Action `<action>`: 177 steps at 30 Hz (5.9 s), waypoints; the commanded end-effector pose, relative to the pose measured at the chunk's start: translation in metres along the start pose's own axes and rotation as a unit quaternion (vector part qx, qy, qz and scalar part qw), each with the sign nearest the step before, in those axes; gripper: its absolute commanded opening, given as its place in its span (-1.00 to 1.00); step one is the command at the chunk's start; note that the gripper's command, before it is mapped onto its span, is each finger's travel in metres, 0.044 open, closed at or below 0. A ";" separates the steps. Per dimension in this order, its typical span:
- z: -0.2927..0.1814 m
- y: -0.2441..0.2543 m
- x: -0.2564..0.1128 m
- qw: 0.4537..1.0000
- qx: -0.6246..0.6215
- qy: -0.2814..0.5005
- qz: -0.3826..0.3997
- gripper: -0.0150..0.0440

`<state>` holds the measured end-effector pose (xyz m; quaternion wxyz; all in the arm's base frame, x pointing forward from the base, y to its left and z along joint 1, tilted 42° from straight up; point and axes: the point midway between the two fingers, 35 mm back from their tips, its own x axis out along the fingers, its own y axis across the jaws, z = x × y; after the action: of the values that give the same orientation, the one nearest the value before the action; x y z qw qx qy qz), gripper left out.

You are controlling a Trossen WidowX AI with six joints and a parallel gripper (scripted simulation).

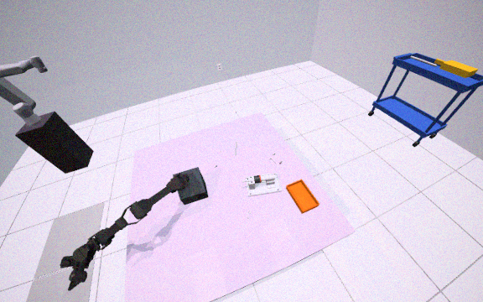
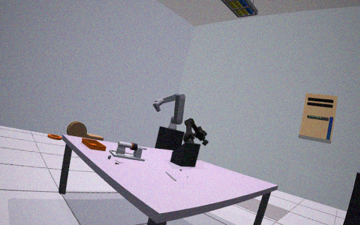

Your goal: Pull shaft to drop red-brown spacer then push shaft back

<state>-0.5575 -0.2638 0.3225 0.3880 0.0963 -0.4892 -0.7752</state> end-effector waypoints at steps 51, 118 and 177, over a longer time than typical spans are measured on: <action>-0.522 0.410 -0.310 0.808 0.332 0.477 0.100 1.00; -0.509 0.182 -0.789 0.557 0.336 0.696 -0.305 1.00; -0.515 0.179 -0.786 0.557 0.336 0.696 -0.305 1.00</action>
<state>0.3349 -0.1060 0.0326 0.2865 0.8716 -0.2353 -0.3206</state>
